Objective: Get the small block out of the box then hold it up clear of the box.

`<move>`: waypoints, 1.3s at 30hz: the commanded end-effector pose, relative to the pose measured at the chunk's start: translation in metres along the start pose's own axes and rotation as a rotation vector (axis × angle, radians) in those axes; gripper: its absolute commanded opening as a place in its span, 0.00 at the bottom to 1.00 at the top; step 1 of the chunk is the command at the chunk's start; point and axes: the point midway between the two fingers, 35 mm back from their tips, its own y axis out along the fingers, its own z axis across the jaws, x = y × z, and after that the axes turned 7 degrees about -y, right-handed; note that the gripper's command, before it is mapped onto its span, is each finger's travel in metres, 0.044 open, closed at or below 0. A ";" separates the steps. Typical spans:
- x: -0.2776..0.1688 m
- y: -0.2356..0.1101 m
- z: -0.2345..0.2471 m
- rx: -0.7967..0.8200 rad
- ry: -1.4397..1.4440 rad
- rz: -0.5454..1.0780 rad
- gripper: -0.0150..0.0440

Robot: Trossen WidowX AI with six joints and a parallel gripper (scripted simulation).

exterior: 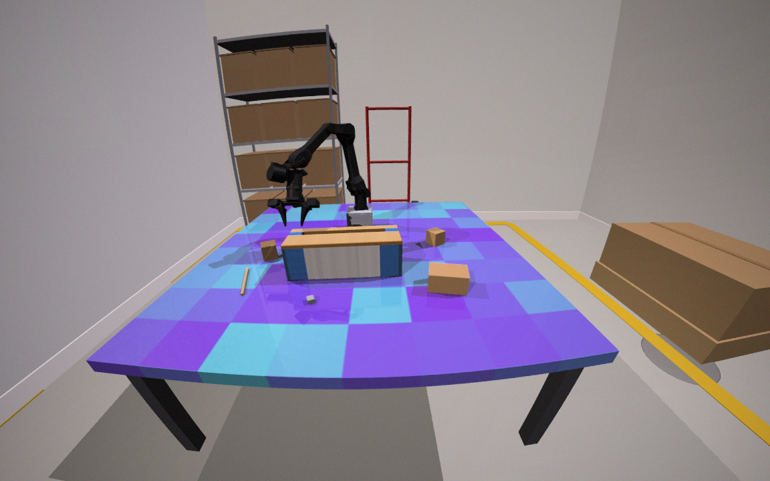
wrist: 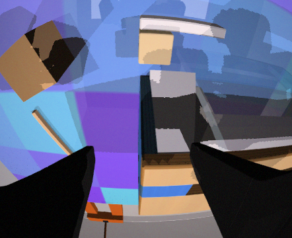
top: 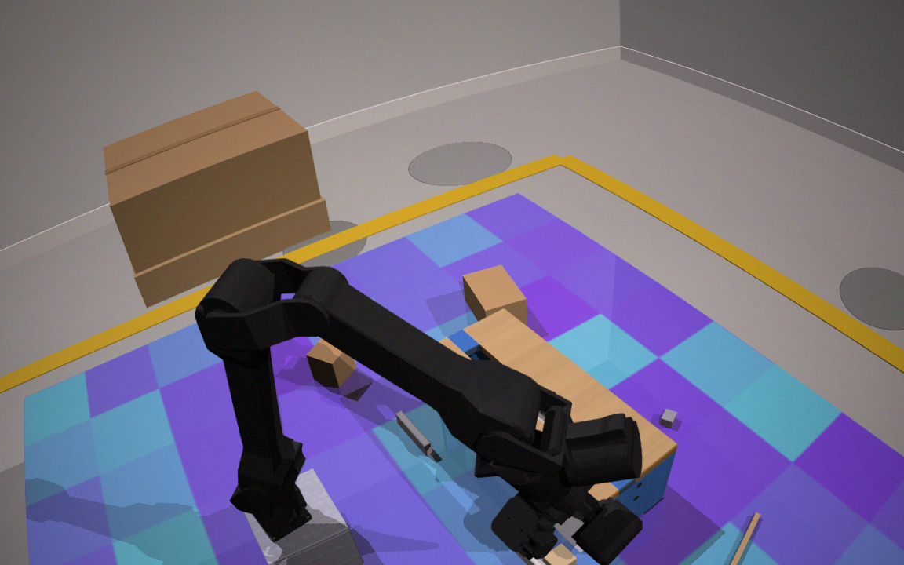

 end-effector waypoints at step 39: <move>0.051 0.093 -0.020 -0.035 0.022 -0.023 0.74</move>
